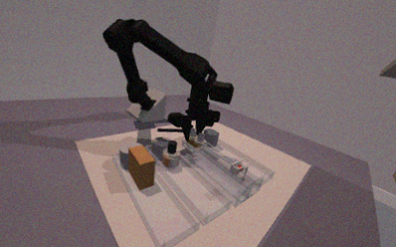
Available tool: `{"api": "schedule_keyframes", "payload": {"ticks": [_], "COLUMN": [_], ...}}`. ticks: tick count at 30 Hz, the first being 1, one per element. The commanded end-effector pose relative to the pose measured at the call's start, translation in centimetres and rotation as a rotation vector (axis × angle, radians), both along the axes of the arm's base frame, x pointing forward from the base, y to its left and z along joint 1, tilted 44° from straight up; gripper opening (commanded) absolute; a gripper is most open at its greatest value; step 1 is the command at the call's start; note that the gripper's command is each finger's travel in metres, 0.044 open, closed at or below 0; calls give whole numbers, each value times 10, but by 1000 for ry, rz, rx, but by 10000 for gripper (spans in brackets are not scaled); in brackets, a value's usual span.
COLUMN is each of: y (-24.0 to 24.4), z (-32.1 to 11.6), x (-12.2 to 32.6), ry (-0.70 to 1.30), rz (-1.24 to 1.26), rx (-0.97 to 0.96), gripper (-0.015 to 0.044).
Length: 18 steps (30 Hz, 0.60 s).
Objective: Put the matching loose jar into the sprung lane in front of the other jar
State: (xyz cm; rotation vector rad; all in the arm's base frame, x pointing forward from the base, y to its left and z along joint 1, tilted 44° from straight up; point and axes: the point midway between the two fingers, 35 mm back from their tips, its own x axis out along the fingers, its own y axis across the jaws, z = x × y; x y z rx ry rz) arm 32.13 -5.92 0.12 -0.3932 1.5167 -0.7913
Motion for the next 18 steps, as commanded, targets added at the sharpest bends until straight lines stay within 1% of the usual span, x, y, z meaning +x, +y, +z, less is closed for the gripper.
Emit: {"api": "schedule_keyframes", "payload": {"ticks": [1,18], "y": [-2,1], "z": [1,0], "x": [2,-2], "ry": [-15,-15], "rz": [-2,-2], "rx": [-12,-11], "gripper": [0,0]}}
